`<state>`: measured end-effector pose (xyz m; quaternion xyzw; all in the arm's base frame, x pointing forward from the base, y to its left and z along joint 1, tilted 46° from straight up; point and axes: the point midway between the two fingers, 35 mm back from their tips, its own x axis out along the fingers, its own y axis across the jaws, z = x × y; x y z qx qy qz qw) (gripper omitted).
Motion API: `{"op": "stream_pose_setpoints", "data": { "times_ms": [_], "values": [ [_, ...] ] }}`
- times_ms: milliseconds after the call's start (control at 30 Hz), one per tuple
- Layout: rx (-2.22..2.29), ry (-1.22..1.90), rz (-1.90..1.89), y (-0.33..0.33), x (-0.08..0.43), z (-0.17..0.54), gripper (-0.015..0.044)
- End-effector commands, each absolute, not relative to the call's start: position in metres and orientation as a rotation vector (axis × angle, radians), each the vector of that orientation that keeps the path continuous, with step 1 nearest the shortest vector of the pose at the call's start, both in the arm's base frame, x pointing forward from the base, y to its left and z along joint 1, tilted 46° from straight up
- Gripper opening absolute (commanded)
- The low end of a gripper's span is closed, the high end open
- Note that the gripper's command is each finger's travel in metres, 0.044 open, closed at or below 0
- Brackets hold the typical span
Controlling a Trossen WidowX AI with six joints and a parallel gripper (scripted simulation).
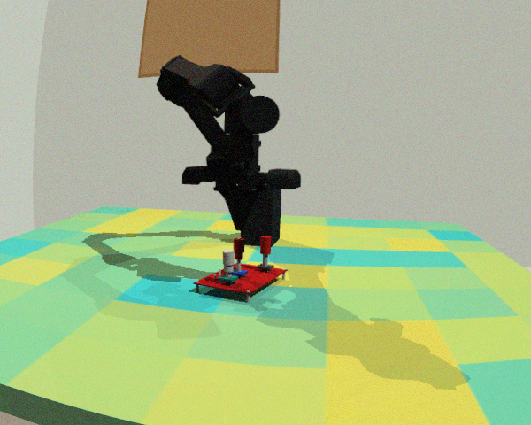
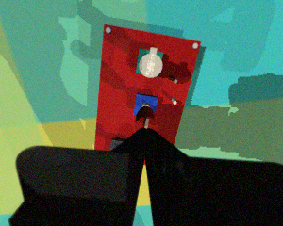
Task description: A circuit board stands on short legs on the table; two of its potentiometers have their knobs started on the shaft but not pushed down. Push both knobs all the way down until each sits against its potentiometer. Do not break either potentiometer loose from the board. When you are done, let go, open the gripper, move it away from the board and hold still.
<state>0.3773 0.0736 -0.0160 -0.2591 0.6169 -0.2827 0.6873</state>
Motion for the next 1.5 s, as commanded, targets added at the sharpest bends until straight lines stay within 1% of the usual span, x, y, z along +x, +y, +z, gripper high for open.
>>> {"op": "stream_pose_setpoints", "data": {
  "times_ms": [0,1467],
  "values": [
    [-0.59,1.382,-0.633,0.0687,0.3764,-0.0207,0.0],
    [-0.59,1.382,-0.633,0.0628,0.377,-0.0264,0.0]
  ]
}}
